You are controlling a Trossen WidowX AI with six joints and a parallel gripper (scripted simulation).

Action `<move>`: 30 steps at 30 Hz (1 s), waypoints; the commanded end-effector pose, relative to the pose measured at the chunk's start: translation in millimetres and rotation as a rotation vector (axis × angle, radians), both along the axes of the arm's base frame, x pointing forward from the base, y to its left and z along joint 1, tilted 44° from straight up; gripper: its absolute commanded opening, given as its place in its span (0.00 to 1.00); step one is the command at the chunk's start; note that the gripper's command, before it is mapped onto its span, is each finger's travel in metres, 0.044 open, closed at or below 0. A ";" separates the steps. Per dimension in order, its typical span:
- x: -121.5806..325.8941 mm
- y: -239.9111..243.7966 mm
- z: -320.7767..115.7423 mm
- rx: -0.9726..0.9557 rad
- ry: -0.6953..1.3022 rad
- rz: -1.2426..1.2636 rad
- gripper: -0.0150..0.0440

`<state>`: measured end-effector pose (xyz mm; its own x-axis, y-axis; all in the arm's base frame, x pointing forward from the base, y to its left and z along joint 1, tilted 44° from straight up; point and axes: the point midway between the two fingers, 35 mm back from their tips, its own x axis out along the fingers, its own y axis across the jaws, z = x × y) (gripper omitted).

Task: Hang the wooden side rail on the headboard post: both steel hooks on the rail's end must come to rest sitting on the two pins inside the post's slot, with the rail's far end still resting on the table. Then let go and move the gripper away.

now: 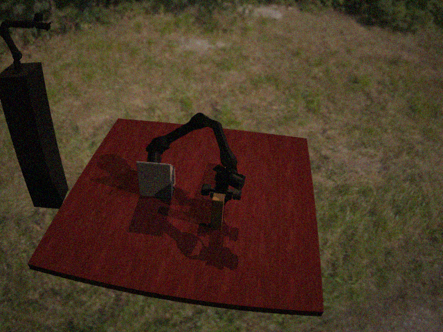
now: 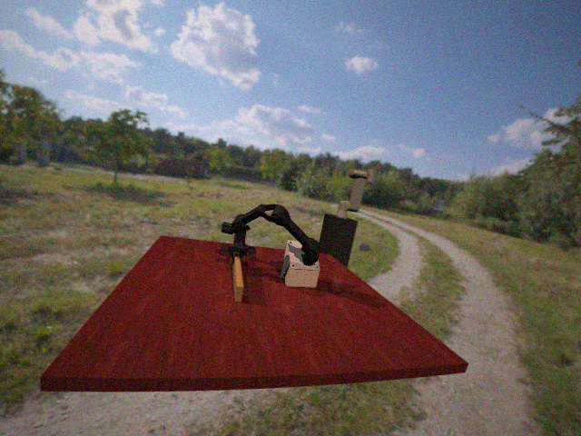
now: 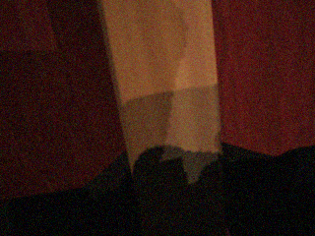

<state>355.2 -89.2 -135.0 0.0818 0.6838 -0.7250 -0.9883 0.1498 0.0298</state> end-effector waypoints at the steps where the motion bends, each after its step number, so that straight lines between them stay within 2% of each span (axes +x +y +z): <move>1: -0.5 -3.5 -1.0 -0.008 0.001 -0.009 0.25; 30: -0.1 -0.2 -4.5 -0.007 0.001 -0.009 0.25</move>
